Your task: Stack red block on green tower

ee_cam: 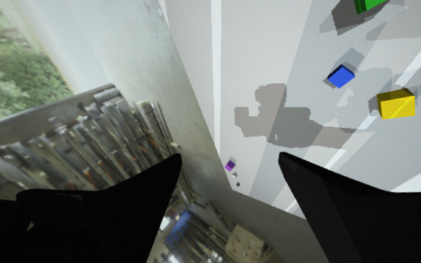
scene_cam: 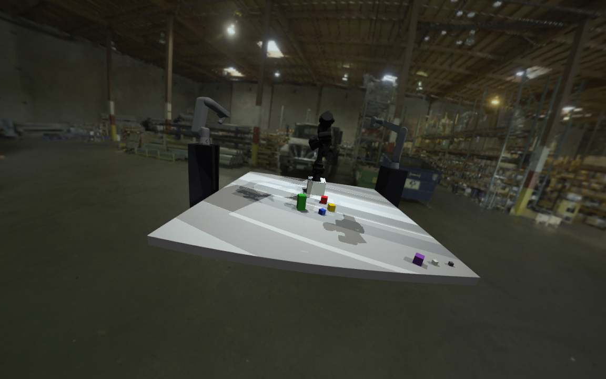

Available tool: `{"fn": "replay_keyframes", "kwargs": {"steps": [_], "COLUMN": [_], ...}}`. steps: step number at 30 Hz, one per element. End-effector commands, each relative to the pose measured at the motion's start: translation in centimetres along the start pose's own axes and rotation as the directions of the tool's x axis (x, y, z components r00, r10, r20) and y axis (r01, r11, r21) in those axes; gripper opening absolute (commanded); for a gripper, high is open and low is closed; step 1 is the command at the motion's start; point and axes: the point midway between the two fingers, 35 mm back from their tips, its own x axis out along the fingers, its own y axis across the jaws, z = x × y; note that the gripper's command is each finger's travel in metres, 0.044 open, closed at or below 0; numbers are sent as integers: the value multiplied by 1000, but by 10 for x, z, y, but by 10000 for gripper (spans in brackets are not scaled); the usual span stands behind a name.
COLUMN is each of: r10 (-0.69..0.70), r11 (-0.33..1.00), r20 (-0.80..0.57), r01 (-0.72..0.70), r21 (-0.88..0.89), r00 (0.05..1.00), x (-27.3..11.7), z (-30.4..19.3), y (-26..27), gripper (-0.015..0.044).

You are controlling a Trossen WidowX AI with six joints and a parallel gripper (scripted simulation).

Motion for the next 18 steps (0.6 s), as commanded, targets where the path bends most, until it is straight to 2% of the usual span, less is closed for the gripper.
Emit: {"fn": "replay_keyframes", "kwargs": {"steps": [1,2,9,18], "r10": [-3,-11,-128,-273], "r11": [1000,1000,953,771], "r20": [0,2,24,68], "r01": [3,11,129,261], "r21": [-6,-24,-275,-581], "r00": [1000,1000,992,959], "x": [0,1,14,23], "z": [0,-1,-8,-10], "y": [-1,-5,-58,-131], "gripper": [426,440,440,440]}}
